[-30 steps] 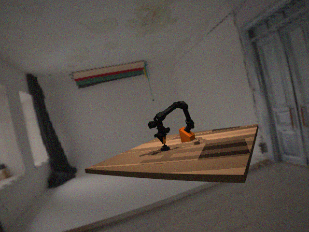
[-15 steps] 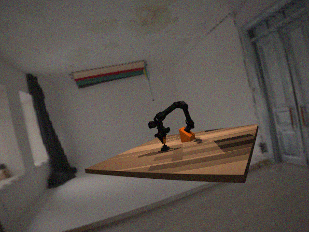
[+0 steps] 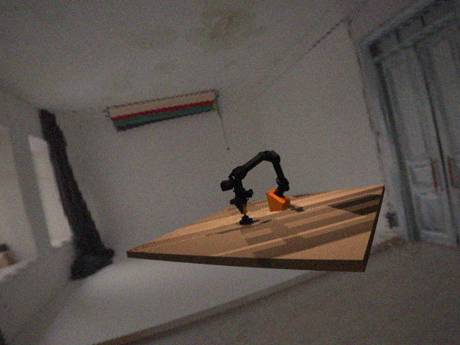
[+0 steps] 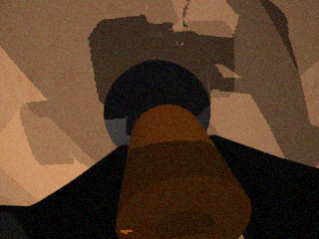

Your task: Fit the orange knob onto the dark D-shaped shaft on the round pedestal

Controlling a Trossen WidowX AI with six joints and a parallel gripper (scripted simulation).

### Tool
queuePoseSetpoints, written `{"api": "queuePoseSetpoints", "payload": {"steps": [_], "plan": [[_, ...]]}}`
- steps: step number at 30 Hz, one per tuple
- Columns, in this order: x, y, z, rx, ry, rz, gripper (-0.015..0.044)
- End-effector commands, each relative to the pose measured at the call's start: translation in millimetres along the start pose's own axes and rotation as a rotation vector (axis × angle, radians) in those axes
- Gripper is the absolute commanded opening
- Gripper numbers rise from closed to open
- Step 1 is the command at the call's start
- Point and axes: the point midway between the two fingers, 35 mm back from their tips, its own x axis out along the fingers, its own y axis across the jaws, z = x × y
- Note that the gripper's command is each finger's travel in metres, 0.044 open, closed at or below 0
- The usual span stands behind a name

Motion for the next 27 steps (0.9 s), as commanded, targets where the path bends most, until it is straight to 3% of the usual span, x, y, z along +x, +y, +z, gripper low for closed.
{"api": "queuePoseSetpoints", "payload": {"steps": [1, 27], "plan": [[-1.3, -1.0, -2.2, 0.006, 0.002, -0.007, 0.0000], [-3.1, 3.0, -0.4, 0.006, 0.002, -0.006, 0.0000]]}}
